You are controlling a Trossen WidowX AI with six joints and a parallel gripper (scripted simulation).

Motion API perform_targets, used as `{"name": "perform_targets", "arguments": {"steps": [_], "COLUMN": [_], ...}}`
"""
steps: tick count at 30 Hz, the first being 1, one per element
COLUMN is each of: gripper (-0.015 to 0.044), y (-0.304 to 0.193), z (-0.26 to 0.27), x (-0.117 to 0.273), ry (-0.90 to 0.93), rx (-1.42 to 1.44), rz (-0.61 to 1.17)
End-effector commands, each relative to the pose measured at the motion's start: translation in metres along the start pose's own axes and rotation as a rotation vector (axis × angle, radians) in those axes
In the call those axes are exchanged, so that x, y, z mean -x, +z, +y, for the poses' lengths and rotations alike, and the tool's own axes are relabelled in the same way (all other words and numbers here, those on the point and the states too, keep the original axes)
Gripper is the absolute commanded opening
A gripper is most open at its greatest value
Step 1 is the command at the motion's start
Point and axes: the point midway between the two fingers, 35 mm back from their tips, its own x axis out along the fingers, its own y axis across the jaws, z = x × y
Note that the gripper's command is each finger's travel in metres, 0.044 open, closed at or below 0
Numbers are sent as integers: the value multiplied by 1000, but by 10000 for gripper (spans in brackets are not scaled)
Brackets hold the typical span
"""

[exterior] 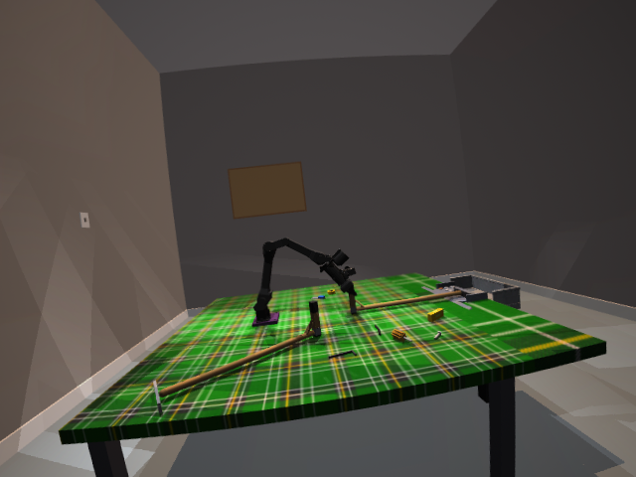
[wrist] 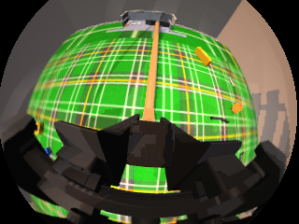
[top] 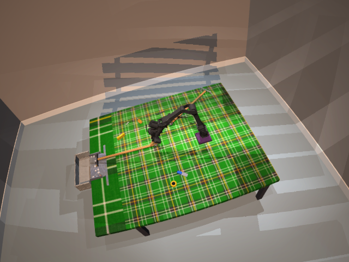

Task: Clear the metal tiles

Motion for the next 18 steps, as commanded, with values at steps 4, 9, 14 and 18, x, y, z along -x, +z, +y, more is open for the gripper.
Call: {"name": "perform_targets", "arguments": {"steps": [4,9,14,18], "gripper": [0,0,0,0], "y": [16,22,28,33], "z": [0,0,0,1], "x": [-5,-9,-13,-17], "ry": [-4,-4,-4,-4], "rx": [-5,-5,-5,-5], "rz": [-16,-16,-17,-17]}}
